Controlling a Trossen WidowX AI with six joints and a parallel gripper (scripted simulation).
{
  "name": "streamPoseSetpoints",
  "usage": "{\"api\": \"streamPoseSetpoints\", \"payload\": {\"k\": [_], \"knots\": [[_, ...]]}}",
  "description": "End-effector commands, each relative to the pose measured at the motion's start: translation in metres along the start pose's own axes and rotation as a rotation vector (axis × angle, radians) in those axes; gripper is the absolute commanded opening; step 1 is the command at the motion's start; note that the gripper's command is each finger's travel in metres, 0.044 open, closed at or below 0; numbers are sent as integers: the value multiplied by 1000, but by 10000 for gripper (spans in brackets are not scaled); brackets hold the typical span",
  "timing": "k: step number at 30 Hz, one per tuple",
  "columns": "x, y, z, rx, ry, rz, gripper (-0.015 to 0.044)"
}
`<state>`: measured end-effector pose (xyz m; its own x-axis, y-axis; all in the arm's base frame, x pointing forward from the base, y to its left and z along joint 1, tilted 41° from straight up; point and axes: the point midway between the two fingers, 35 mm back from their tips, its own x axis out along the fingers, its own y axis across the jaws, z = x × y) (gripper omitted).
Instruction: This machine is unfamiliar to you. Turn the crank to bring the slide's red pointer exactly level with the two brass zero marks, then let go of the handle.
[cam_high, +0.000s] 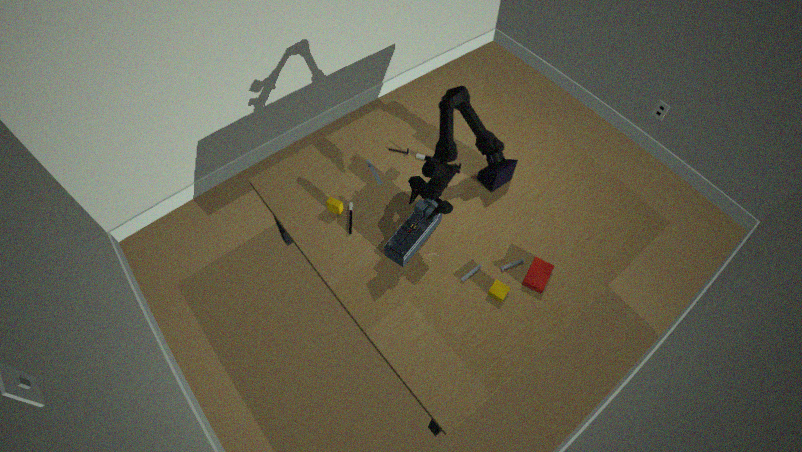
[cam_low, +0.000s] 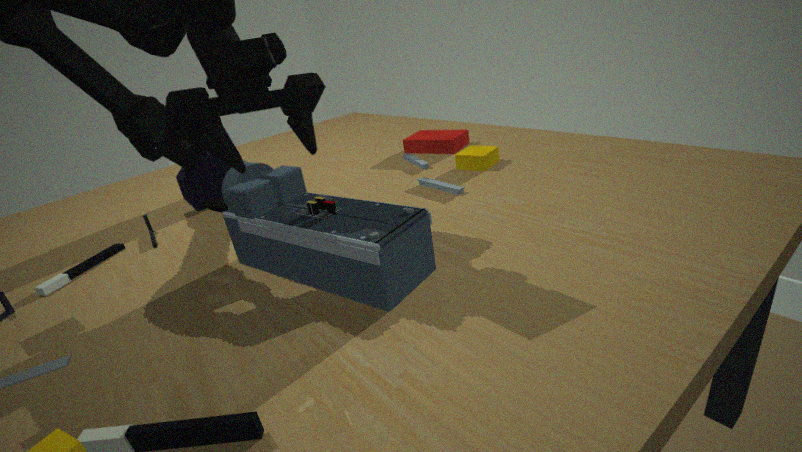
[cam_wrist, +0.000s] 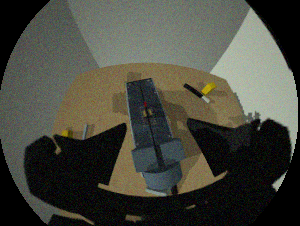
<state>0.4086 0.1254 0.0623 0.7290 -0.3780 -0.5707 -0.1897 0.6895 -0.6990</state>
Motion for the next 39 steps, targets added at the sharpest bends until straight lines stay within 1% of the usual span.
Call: {"api": "streamPoseSetpoints", "payload": {"k": [1, 10, 18, 20, 26, 39], "knots": [[2, 2, -2, -7, 4, 4, 440], [-1, 2, 1, -6, 4, 4, 440], [-43, -3, 36, -1, 3, 3, 440], [-47, -4, 39, -1, 2, 3, 440], [-61, -15, 27, -14, -8, 32, 440], [-98, -37, -16, -55, -45, 115, 440]]}}
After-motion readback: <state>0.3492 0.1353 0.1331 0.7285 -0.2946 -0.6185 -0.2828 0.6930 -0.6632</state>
